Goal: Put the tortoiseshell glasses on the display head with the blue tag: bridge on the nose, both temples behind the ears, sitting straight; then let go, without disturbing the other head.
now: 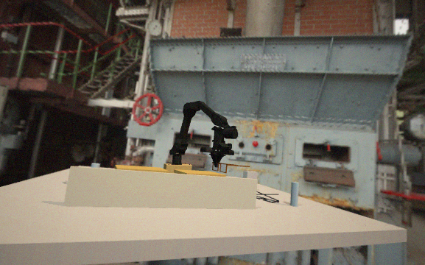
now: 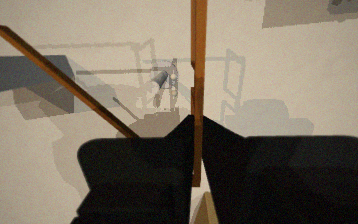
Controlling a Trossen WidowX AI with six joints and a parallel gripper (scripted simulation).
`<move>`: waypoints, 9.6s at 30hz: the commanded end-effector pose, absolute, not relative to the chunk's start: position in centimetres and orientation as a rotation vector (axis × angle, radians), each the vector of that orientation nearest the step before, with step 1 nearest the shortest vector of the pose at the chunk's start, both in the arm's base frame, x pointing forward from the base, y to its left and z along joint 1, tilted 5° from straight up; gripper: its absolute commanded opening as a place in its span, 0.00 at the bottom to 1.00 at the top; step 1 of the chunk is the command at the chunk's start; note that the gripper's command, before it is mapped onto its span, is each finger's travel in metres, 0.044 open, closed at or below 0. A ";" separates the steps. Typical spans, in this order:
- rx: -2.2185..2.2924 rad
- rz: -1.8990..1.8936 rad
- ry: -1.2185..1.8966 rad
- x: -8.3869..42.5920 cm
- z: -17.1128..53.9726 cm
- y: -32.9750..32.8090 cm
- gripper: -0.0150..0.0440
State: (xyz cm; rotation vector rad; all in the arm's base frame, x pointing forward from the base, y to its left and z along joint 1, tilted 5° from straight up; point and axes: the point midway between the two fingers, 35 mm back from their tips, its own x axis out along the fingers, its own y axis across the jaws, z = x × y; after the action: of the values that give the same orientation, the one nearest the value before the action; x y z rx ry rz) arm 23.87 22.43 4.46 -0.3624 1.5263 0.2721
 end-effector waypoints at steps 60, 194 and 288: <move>-0.361 0.264 1.531 27.5 -1.2 20.8 0.25; -0.370 0.255 1.535 25.0 5.1 9.2 0.25; -0.371 0.255 1.536 25.2 -4.6 8.5 0.25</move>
State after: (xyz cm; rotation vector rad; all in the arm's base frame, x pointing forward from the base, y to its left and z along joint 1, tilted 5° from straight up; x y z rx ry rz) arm 25.54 8.69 -4.01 -0.3611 1.5243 0.2530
